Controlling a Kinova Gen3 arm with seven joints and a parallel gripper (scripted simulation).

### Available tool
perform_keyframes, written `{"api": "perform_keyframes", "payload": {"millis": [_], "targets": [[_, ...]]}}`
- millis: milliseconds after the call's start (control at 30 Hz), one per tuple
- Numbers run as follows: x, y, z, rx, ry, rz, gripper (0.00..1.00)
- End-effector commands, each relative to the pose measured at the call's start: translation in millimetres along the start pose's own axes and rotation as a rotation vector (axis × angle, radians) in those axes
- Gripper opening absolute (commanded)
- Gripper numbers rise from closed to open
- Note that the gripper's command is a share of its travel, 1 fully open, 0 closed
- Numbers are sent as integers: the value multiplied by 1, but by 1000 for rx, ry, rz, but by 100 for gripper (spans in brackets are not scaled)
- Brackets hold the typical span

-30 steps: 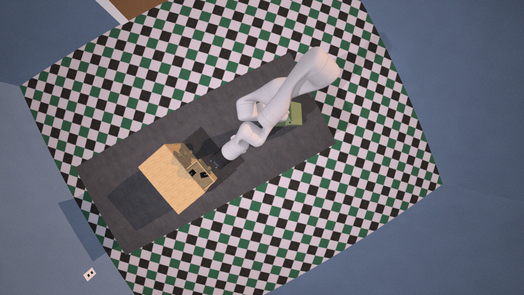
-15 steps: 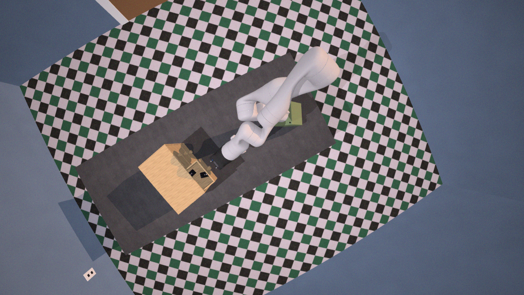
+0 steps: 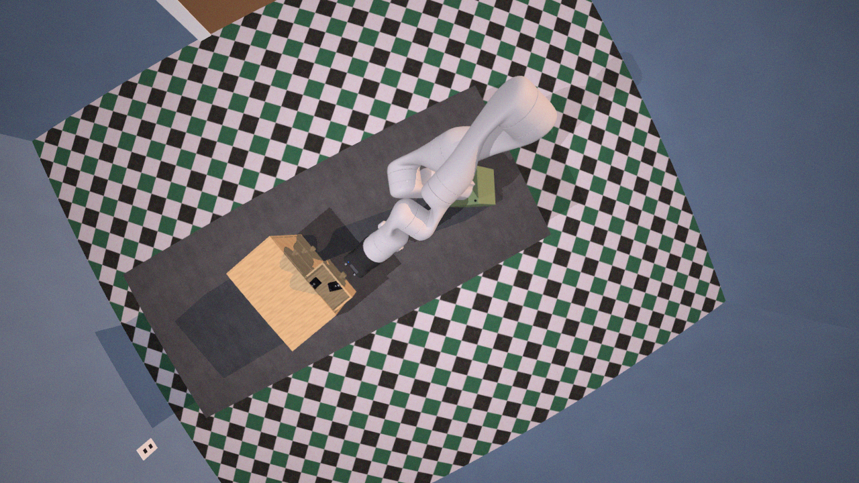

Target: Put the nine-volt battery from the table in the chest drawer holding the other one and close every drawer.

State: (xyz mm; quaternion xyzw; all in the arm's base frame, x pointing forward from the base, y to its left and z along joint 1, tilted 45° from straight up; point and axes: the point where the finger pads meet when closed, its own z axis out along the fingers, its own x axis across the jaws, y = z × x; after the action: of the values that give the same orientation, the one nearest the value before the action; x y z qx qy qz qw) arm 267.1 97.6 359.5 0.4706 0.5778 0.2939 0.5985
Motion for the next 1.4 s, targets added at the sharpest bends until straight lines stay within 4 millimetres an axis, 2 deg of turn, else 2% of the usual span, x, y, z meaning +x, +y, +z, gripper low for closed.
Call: {"api": "perform_keyframes", "payload": {"millis": [0, 1367], "targets": [[0, 1, 0, -1, 1, 0, 67], [0, 8, 7, -7, 3, 1, 67]]}}
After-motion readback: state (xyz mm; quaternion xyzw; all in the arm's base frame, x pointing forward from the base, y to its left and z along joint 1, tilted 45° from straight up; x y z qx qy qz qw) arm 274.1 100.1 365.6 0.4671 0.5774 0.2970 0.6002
